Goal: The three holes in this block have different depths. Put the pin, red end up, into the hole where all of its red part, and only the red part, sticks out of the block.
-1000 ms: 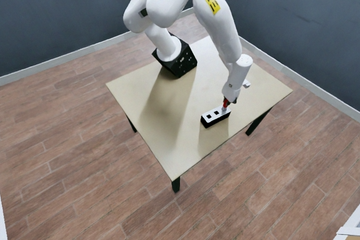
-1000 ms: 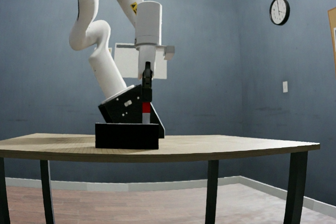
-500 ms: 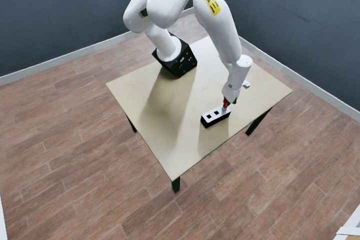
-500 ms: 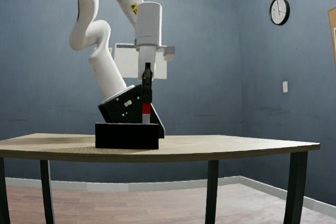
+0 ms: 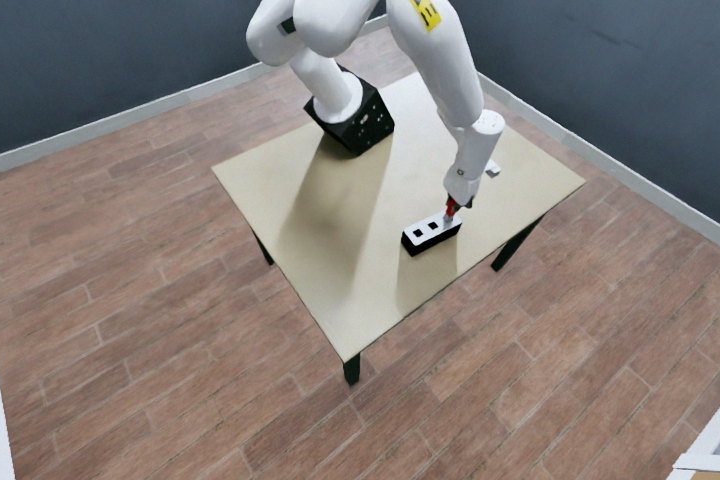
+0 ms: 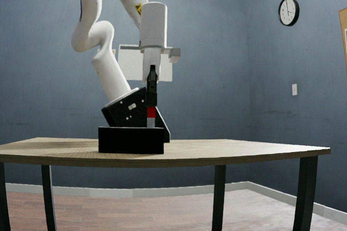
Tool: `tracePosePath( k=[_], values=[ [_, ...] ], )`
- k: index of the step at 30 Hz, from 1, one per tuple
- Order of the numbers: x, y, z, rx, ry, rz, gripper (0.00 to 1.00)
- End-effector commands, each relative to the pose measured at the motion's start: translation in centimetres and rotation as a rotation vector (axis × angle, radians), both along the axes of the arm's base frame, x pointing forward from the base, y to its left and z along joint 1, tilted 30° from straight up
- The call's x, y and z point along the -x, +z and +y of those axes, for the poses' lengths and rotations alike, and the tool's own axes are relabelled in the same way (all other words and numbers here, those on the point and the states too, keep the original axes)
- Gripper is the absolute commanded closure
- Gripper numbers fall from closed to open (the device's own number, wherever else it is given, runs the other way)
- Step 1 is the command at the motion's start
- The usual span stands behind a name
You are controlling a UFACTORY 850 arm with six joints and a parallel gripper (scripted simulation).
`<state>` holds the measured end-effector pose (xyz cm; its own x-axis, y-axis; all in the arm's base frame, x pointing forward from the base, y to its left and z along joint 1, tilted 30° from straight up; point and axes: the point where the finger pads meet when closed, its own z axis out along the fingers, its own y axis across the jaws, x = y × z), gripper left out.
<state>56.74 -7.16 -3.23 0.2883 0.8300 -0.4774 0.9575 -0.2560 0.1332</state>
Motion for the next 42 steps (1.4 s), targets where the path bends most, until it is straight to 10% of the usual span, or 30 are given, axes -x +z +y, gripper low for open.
tracePosePath(
  k=[1,42],
  values=[
    [-0.05,0.06,0.06,0.0,0.001,-0.002,1.0],
    [-0.01,-0.32,-0.07,0.0,0.001,-0.002,1.0]
  ],
)
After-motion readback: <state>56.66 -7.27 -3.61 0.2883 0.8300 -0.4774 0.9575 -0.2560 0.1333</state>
